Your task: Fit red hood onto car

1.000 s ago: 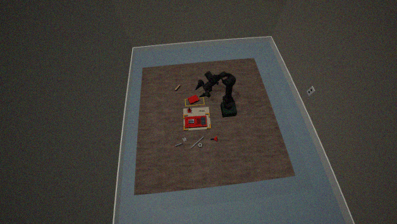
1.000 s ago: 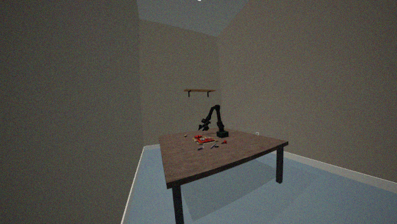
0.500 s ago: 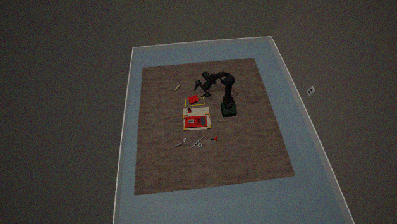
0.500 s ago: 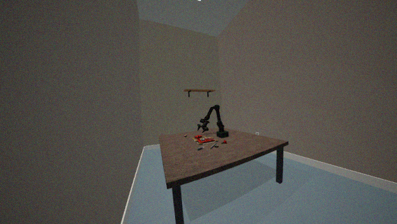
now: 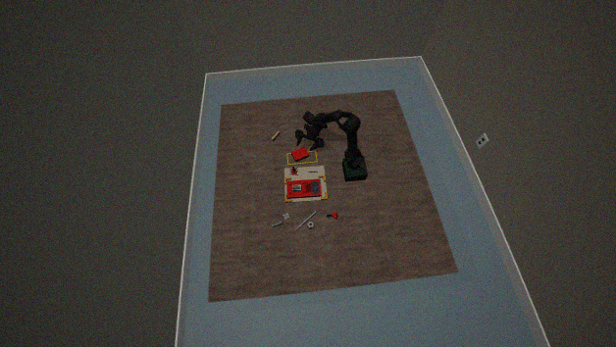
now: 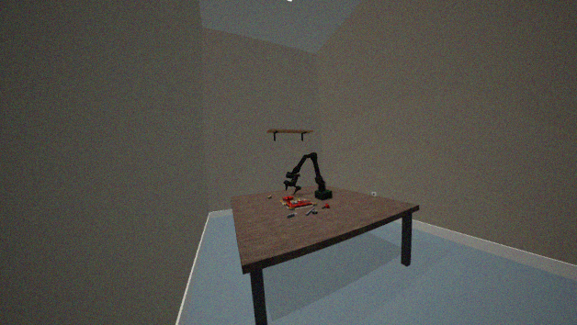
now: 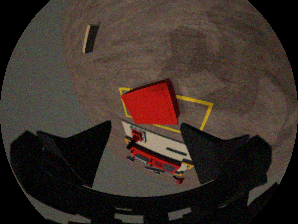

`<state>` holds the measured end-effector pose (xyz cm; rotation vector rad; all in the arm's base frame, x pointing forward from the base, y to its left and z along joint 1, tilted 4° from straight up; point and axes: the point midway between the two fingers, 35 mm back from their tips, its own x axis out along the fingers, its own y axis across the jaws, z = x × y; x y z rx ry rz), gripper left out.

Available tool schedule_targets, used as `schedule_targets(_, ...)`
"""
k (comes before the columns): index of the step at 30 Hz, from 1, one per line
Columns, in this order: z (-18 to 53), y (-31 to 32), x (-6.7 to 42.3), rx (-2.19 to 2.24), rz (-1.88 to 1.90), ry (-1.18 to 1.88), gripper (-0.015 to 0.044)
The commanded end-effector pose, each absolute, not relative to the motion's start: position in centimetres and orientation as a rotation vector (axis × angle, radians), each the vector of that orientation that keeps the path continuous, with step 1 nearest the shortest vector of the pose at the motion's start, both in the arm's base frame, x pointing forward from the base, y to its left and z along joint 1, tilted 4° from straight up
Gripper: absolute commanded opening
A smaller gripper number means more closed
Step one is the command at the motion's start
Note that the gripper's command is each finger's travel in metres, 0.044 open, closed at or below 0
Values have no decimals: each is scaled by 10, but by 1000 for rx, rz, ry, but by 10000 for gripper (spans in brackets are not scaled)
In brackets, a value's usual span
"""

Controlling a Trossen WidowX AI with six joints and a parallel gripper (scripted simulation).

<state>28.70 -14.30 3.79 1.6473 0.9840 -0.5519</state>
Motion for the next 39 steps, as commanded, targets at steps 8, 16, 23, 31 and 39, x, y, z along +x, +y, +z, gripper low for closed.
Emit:
schedule_targets(8, 52, -130, 319, 246, 11, 1365, 440)
schedule_targets(16, 61, -124, 325, -201, 270, 1441, 440)
schedule_targets(23, 64, -122, 327, -342, 369, 1448, 440)
schedule_targets(31, 64, -122, 327, -342, 369, 1448, 440)
schedule_targets(39, 64, -122, 327, -342, 369, 1448, 440)
